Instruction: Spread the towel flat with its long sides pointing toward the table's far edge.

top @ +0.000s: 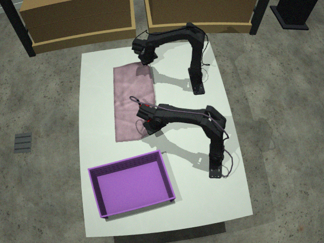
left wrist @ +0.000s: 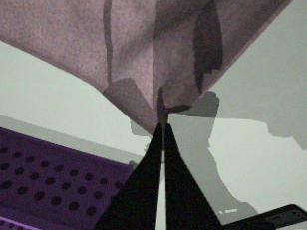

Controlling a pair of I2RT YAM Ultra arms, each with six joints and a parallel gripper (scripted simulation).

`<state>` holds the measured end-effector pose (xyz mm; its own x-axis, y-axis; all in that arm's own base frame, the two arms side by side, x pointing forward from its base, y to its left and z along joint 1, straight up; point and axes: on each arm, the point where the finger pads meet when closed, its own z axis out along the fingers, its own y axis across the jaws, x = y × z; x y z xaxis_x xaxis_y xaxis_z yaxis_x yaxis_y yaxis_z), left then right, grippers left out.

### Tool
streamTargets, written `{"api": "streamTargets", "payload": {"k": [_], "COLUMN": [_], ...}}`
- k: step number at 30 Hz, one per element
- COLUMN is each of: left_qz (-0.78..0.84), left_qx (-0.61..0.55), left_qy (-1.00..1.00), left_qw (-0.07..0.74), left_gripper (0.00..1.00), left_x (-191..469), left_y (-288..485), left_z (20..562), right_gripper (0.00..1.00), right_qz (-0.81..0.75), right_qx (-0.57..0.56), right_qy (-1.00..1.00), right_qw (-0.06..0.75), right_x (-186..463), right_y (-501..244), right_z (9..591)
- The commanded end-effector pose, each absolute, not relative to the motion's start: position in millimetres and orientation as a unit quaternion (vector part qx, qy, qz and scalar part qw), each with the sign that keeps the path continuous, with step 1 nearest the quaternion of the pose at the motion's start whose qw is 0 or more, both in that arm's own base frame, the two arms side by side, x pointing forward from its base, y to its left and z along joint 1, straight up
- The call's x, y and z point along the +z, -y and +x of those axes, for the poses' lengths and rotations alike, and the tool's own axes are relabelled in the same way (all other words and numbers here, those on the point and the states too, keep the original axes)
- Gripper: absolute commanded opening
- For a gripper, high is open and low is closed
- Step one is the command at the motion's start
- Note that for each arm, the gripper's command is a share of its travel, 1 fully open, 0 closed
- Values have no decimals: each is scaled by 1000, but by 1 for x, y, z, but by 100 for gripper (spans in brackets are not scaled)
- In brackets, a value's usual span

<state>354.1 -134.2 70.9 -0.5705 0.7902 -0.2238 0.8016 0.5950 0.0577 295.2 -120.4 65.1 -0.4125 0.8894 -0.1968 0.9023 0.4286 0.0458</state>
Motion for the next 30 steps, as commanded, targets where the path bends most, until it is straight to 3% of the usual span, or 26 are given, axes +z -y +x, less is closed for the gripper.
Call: {"api": "streamTargets", "payload": {"k": [1, 6, 7, 23, 30], "left_qz": [444, 439, 422, 387, 349], "left_qx": [-32, -33, -33, -34, -31], "left_qy": [-888, -890, -898, -909, -921], "left_qw": [114, 119, 125, 149, 168], "left_gripper": [0, 0, 0, 0, 0], "left_x": [77, 82, 87, 110, 128], "left_y": [132, 133, 126, 123, 117], "left_z": [362, 370, 382, 426, 462], "right_gripper": [0, 0, 0, 0, 0], "right_qz": [523, 514, 505, 466, 425], "right_qx": [-41, -36, -43, -42, -46], "right_qy": [-844, -846, -854, -869, -889], "right_qw": [111, 140, 118, 162, 161], "right_x": [76, 91, 85, 119, 122], "right_y": [124, 126, 118, 104, 80], "right_z": [286, 291, 268, 244, 207]}}
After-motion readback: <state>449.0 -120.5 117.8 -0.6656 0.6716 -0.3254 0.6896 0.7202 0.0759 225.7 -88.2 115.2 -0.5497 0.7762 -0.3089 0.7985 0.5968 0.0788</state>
